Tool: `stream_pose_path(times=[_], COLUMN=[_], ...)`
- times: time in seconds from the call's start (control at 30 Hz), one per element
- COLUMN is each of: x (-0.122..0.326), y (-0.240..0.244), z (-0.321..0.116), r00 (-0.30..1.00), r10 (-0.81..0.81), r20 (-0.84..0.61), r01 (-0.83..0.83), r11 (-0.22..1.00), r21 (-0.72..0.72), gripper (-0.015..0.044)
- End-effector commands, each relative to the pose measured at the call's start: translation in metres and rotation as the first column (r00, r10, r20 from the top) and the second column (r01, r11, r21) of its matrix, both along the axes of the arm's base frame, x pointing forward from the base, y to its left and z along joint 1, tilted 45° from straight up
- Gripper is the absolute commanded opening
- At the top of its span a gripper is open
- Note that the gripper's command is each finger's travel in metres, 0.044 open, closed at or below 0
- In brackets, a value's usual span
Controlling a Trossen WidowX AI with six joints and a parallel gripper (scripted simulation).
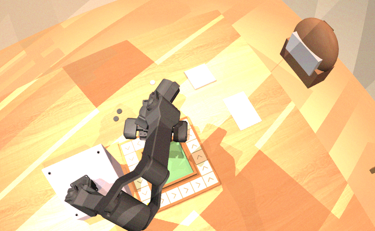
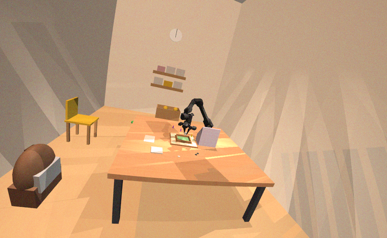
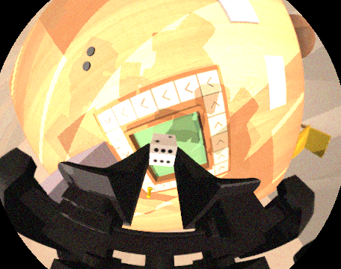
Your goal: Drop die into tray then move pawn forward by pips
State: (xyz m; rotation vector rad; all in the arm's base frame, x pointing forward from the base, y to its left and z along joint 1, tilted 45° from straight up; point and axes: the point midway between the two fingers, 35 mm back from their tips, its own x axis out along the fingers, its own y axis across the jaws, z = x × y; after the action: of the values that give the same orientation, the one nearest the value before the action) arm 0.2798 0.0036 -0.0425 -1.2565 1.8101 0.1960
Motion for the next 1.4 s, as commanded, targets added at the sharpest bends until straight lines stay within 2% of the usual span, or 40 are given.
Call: stream_pose_path(times=[0.0, 0.57, 0.77, 1.03, 1.37], x=[-0.001, -0.011, -0.012, -0.019, -0.023], y=[-0.012, -0.053, -0.054, -0.056, -0.057], z=[0.008, 0.03, 0.029, 0.019, 0.015], r00=[0.994, 0.872, 0.872, 0.882, 0.896], r10=[0.084, 0.354, 0.356, 0.387, 0.435], r20=[-0.071, -0.338, -0.335, -0.268, -0.092], r01=[-0.083, -0.351, -0.345, -0.29, -0.303], r11=[0.997, 0.934, 0.934, 0.895, 0.748], r21=[0.004, 0.073, 0.094, 0.338, 0.59], gripper=[0.0, 0.0, 0.0, 0.0, 0.0])
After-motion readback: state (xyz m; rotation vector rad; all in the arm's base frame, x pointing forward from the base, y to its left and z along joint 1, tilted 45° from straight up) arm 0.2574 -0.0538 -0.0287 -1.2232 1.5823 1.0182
